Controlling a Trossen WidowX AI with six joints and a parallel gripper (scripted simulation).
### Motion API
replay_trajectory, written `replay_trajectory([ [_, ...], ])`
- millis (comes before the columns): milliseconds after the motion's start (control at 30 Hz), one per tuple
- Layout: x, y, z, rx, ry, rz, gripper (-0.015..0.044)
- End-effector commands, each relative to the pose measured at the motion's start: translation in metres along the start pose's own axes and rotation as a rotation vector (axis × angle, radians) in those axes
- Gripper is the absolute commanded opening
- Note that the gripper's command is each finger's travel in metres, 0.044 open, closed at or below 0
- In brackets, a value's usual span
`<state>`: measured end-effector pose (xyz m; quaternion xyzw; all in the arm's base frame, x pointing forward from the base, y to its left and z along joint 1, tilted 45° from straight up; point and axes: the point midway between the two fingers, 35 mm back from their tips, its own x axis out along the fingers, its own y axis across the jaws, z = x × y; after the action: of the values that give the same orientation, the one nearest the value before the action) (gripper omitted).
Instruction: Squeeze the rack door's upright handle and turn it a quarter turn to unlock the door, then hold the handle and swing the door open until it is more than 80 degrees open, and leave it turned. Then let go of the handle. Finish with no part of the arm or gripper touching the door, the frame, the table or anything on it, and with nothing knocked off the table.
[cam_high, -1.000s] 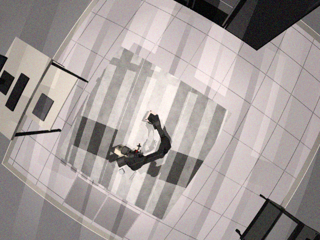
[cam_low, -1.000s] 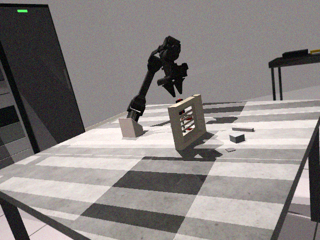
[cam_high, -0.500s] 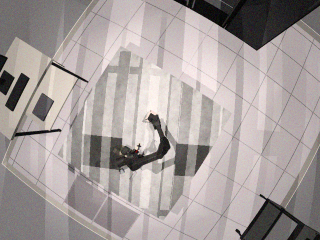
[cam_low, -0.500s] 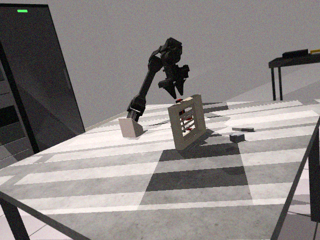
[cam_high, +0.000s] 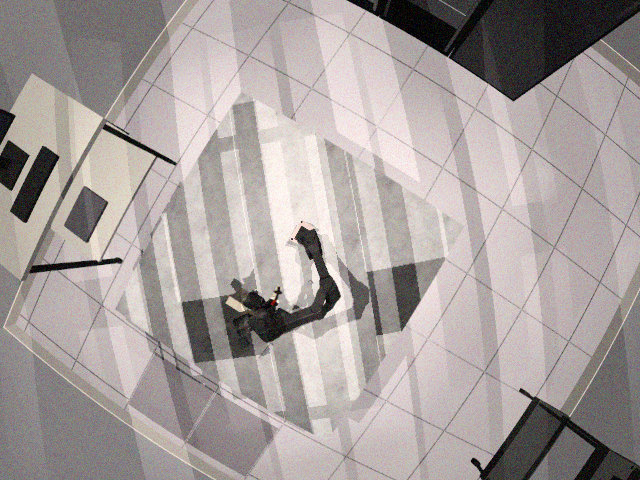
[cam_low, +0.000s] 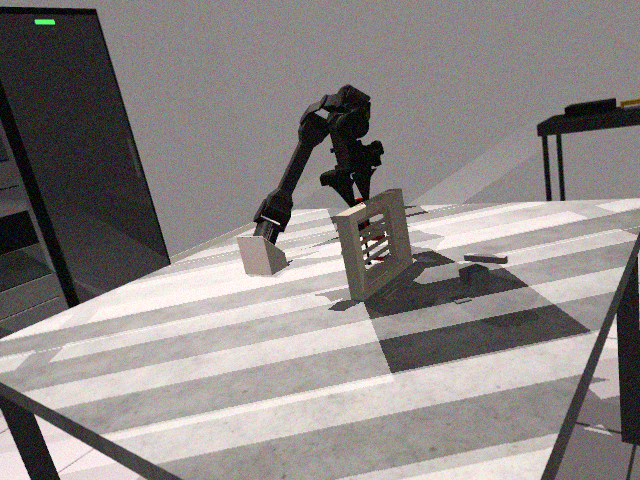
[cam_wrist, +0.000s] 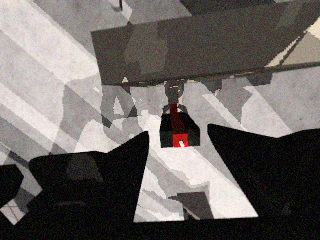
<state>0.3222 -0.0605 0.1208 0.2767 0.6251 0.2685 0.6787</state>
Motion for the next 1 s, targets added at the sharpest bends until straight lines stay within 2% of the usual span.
replay_trajectory([
  [0, 0.009, -0.001, -0.001, 0.012, 0.023, -0.005, 0.0295],
  [567, 0.034, -0.001, -0.003, 0.035, 0.073, -0.015, 0.0295],
  [800, 0.034, -0.001, -0.003, 0.035, 0.073, -0.015, 0.0112],
  [967, 0.034, -0.001, -0.003, 0.035, 0.073, -0.015, 0.0078],
])
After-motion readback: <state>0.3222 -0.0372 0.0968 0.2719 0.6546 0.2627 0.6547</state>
